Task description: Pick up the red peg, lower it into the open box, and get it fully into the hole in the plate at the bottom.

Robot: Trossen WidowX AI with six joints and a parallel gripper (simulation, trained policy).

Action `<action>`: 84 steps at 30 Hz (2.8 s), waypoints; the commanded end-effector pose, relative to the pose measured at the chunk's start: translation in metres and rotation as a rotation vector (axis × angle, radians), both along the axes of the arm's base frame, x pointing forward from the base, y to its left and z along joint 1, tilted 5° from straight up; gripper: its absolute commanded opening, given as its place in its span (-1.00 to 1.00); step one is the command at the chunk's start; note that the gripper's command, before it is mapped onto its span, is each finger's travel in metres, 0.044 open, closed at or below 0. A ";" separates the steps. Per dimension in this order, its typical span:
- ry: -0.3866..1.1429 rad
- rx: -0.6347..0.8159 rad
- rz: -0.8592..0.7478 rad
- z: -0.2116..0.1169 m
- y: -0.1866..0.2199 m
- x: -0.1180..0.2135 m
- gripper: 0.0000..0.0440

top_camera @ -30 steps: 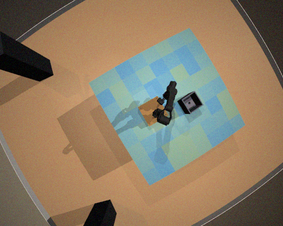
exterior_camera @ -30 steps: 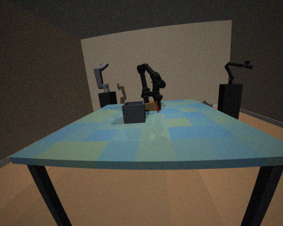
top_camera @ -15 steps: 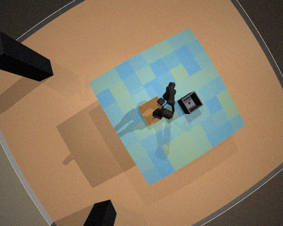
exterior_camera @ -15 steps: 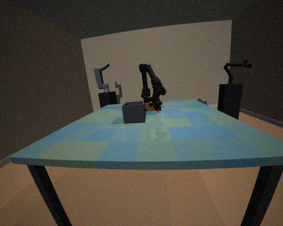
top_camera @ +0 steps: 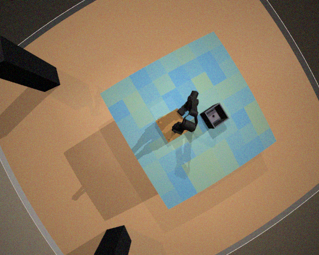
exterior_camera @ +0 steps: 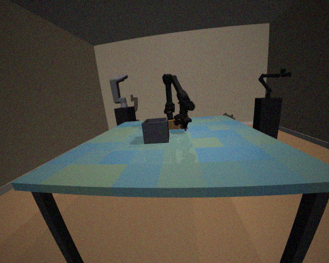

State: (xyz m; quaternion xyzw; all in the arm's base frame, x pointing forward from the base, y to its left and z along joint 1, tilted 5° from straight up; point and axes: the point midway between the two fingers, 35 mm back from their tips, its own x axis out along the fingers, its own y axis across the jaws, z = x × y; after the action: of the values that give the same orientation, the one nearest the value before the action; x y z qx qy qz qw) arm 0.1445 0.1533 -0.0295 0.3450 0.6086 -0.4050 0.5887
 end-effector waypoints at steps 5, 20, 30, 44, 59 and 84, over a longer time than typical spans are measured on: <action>-0.024 0.066 -0.032 0.012 0.015 0.007 -1.00; -0.080 0.179 -0.063 0.047 0.037 0.022 -1.00; -0.146 0.250 -0.050 0.082 0.048 0.039 -1.00; -0.277 0.284 -0.020 0.138 0.039 0.072 -1.00; -0.383 0.225 -0.049 0.176 -0.001 0.112 -1.00; -0.367 0.096 -0.142 0.180 -0.081 0.152 -1.00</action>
State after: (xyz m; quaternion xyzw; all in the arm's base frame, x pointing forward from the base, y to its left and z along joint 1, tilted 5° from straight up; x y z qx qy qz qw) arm 0.2936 0.0781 0.1528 0.4882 0.4818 -0.3398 0.6435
